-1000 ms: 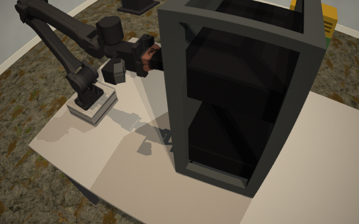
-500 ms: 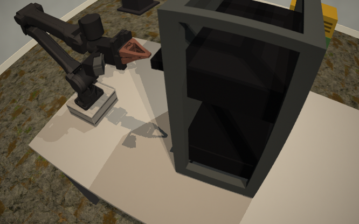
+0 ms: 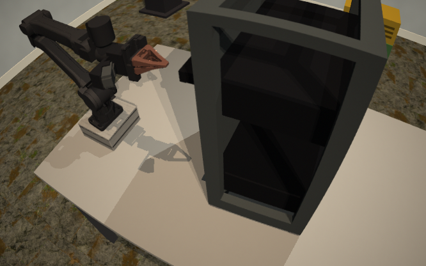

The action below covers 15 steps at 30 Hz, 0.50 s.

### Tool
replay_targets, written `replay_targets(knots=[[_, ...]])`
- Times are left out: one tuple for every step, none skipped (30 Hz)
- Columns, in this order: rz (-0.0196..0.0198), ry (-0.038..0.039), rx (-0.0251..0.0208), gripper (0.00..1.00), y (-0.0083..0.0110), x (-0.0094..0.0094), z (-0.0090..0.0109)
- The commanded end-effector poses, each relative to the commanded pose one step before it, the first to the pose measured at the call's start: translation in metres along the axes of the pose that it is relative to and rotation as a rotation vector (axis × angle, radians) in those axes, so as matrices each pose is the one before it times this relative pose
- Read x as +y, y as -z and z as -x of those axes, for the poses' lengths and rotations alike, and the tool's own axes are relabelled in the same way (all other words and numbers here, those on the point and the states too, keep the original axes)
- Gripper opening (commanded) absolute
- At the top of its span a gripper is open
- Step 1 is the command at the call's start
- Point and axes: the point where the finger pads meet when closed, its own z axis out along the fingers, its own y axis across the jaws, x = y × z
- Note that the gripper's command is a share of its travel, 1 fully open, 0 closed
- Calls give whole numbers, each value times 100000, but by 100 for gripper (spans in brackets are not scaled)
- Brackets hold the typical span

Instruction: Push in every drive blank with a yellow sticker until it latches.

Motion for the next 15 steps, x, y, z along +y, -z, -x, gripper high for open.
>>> replay_targets(knots=[[74,-672,-1193,0,773,138,433],[9,-44,0,0,296,-23,9],[11,-56,0,0,361,-27,12],[12,-68,0,0,423,-32,13],[14,-83,0,0,480,-37,15],[15,-98,-1,0,530,-40,17],[16,-69,-1,0,573,-44,18],[17,-18,-1,0,607,-47,19],[17,-11,-1,0,632,-49,19],[18,-22,-1,0,649,-49,21],[18,-25,-1,0,655,-51,20],[0,0,0,0,0,0,0],[0,0,0,0,0,0,0],[5130,1950,-105,0,1146,3216,-76],[-2053,-795,46,0,518,-1341,21]])
